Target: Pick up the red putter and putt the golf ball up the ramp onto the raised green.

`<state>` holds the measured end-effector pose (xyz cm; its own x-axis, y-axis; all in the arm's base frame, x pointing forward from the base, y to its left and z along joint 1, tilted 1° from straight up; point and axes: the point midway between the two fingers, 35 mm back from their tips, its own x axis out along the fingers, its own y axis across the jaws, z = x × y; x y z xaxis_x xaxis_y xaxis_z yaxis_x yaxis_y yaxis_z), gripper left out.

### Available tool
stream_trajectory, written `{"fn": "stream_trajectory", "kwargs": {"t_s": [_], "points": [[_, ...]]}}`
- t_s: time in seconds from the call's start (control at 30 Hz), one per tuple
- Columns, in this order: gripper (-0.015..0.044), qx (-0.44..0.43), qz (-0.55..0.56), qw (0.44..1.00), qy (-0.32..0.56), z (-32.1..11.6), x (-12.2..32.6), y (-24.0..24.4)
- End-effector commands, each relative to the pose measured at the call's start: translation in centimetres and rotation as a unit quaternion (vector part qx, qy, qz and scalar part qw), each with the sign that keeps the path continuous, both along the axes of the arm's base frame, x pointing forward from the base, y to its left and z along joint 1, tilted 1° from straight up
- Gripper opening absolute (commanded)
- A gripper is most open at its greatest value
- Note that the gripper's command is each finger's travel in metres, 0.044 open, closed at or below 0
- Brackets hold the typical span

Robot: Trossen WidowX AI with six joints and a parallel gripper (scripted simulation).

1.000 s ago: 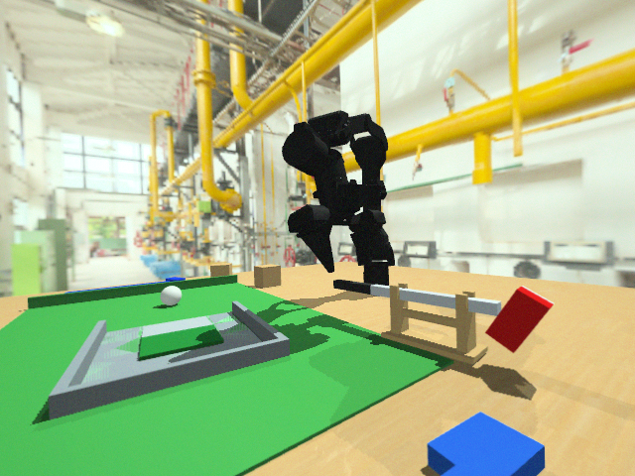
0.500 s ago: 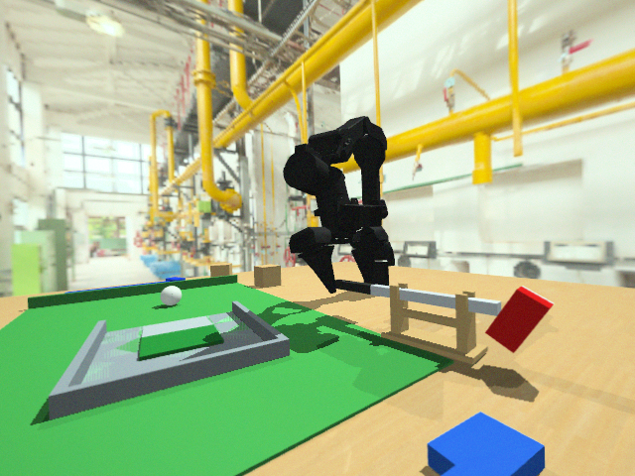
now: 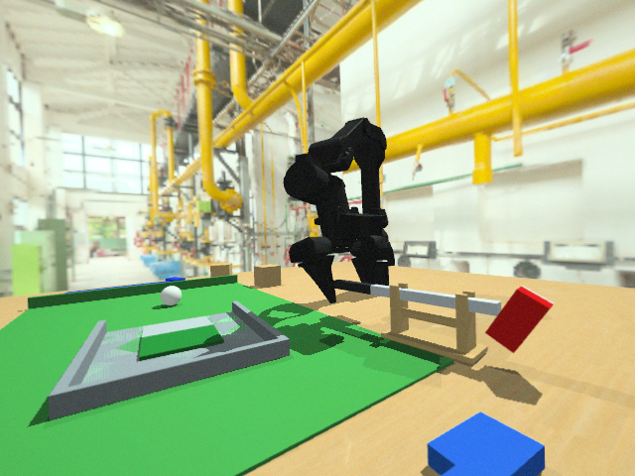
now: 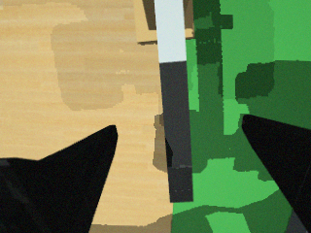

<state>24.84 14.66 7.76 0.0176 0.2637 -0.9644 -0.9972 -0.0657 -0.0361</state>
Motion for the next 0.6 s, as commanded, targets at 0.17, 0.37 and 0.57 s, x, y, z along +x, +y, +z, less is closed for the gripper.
{"fn": "stream_trajectory", "kwargs": {"t_s": [0.17,0.37,0.57], "points": [[0.0440,-0.003,-0.001,1.000,0.005,-1.45,-0.24,-0.17],[0.0414,-0.001,0.000,1.000,0.002,-1.12,-0.06,-0.03],[0.0256,-0.001,0.000,1.000,0.002,-1.12,-0.06,-0.03]]}}
